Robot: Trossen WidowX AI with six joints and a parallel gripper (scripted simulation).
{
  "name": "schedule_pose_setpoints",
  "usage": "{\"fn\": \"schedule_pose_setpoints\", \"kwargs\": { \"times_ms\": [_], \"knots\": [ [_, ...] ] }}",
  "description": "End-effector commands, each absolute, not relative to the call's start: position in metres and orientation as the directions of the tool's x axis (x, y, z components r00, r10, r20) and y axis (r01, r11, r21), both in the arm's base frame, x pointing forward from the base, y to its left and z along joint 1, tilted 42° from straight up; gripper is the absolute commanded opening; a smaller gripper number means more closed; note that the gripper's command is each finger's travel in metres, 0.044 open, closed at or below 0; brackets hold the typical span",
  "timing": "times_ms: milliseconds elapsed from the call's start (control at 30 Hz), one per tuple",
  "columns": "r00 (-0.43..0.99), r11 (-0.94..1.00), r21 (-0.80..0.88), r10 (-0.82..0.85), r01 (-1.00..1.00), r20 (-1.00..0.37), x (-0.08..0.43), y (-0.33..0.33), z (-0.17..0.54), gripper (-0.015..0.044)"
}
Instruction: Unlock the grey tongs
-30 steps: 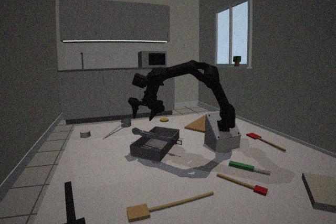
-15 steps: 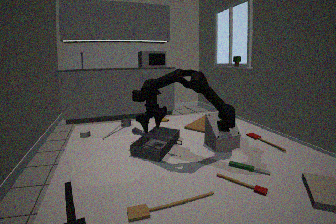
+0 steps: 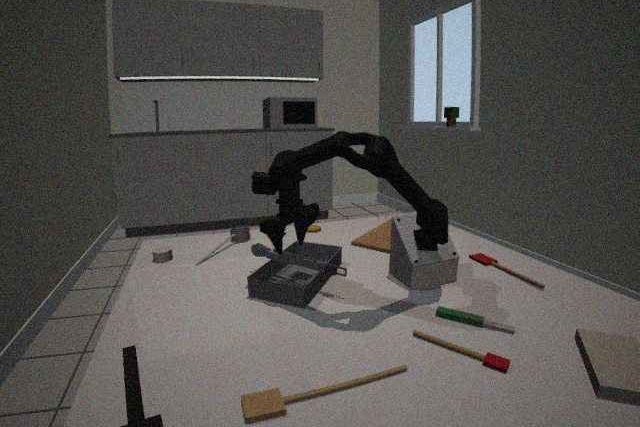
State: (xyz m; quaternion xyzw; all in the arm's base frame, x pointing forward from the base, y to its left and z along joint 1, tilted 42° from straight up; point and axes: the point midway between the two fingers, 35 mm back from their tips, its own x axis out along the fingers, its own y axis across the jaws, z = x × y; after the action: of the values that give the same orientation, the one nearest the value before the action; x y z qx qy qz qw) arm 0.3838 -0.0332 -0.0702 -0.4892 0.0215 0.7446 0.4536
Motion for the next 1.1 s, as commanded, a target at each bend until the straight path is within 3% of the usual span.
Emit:
{"fn": "schedule_pose_setpoints", "kwargs": {
  "times_ms": [0, 1067],
  "knots": [
    [-0.11, -0.589, -0.412, 0.653, -0.695, -0.749, 0.383, -0.03, -0.073, 0.044],
    [-0.11, -0.588, -0.413, 0.655, -0.695, -0.747, 0.378, 0.005, -0.113, 0.044]
  ]
}}
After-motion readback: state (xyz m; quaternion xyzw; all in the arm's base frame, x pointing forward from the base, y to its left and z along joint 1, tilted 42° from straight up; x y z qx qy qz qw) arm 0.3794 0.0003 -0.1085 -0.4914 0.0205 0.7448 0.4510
